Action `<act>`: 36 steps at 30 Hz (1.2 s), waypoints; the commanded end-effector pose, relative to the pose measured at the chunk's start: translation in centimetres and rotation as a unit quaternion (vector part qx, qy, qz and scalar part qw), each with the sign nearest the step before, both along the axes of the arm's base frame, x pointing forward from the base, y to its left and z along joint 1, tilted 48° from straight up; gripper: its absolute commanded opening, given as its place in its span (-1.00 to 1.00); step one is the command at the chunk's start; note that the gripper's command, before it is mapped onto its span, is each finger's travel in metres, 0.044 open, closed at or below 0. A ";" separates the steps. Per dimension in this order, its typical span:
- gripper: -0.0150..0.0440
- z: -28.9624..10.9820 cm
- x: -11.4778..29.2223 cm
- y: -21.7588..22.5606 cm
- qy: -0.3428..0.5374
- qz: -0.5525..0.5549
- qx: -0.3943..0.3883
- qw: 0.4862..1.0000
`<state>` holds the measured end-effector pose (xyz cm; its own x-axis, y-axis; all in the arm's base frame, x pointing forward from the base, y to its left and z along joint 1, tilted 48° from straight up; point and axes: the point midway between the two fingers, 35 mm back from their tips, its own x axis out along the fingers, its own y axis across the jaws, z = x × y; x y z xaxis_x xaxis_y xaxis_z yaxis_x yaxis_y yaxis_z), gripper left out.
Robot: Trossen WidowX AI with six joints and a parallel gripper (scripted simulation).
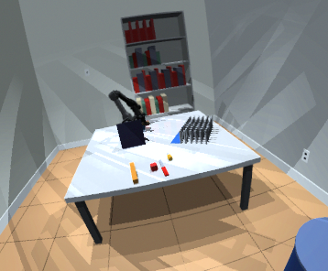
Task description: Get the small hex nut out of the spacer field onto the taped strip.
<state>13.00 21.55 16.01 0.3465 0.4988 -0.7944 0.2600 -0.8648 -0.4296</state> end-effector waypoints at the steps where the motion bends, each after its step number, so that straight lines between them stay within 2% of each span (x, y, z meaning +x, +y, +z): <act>1: -0.49 1.1 -0.6 0.3 -0.018 0.005 0.009 1.000; 36: -0.49 7.1 -9.8 1.5 -0.122 0.147 0.092 0.977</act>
